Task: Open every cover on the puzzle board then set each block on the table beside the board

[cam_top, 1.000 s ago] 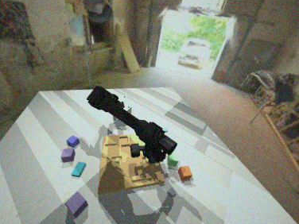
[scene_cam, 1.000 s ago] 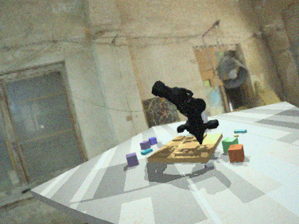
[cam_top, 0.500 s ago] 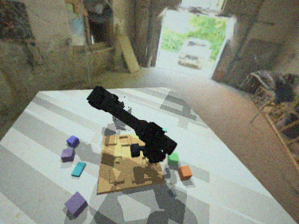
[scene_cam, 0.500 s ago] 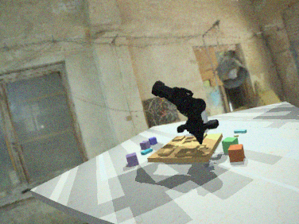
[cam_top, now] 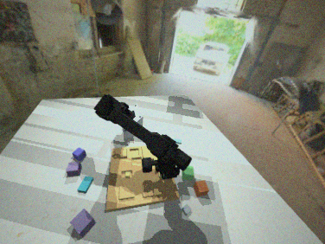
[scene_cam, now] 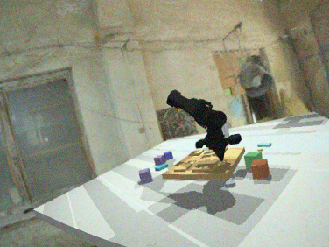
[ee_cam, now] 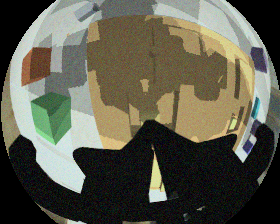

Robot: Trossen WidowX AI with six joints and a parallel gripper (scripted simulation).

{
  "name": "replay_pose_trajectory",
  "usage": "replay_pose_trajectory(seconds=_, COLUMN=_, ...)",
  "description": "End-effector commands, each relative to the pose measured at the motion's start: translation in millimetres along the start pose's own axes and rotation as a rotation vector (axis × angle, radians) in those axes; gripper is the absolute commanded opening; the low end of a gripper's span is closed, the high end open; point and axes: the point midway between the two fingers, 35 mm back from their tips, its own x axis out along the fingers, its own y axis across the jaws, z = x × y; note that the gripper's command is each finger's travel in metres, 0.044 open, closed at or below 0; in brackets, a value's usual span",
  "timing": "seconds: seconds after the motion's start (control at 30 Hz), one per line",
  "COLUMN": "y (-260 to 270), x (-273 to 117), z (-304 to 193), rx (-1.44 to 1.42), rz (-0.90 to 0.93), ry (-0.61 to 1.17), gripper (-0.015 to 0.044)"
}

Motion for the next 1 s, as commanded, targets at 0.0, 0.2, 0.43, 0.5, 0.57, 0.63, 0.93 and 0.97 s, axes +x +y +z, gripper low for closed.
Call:
replay_pose_trajectory(seconds=0.0, y=-0.8, x=3.8, z=-1.2, rx=-0.005, rz=-0.004, ry=0.005, gripper=0.0000)
replay_pose_trajectory(seconds=0.2, y=-1.4, x=4.4, z=0.9, rx=-0.005, rz=-0.004, ry=0.005, gripper=0.0000)
replay_pose_trajectory(seconds=0.43, y=-3.5, x=6.4, z=9.7, rx=-0.005, rz=-0.005, ry=0.004, gripper=0.0000)
replay_pose_trajectory(seconds=0.5, y=-4.0, x=6.5, z=12.5, rx=-0.005, rz=-0.005, ry=0.004, gripper=0.0000)
replay_pose_trajectory(seconds=0.57, y=-4.7, x=6.6, z=15.5, rx=-0.005, rz=-0.005, ry=0.004, gripper=0.0000)
replay_pose_trajectory(seconds=0.63, y=-5.4, x=6.6, z=18.5, rx=-0.005, rz=-0.005, ry=0.004, gripper=0.0000)
replay_pose_trajectory(seconds=0.93, y=-8.8, x=6.6, z=32.2, rx=-0.004, rz=-0.005, ry=0.003, gripper=0.0000)
replay_pose_trajectory(seconds=0.97, y=-9.2, x=6.6, z=33.8, rx=-0.004, rz=-0.005, ry=0.003, gripper=0.0000)
